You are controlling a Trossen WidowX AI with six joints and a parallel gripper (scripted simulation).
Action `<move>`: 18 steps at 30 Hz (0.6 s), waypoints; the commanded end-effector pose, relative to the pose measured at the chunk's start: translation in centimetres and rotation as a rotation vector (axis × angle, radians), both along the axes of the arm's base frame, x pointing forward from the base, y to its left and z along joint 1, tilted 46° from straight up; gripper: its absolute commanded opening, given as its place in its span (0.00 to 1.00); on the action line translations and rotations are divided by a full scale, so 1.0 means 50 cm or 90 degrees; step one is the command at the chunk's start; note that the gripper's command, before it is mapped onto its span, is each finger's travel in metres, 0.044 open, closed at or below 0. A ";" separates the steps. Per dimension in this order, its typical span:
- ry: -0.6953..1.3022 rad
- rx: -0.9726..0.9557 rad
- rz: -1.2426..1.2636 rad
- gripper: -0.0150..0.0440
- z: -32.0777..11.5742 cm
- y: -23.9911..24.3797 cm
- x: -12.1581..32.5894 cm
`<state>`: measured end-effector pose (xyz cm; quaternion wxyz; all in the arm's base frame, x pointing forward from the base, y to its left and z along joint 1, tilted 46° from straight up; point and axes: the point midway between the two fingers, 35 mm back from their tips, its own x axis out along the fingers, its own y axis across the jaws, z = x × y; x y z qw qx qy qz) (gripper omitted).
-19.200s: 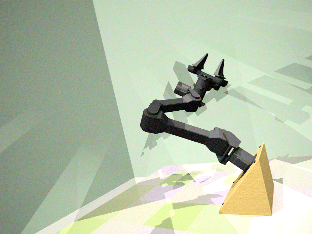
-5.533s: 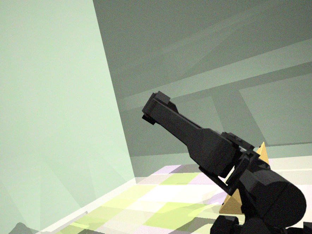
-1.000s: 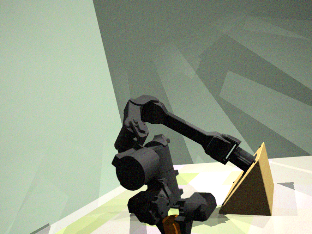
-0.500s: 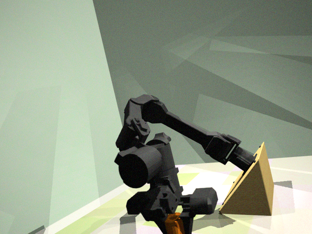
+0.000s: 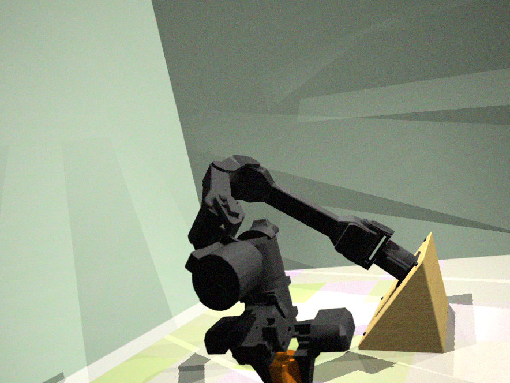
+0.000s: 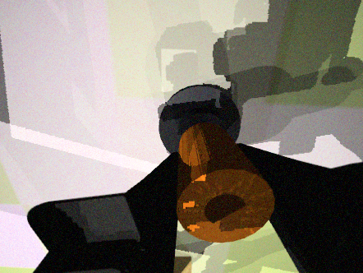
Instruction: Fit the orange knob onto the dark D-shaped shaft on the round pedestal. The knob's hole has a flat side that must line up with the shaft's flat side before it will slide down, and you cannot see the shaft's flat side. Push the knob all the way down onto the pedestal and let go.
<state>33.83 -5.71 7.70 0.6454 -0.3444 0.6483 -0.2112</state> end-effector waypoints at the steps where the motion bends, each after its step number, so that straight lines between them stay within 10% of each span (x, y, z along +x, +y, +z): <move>1: 0.000 -0.002 0.006 0.25 0.002 0.001 0.004; 18: 0.024 -0.004 0.029 0.25 0.005 0.006 -0.001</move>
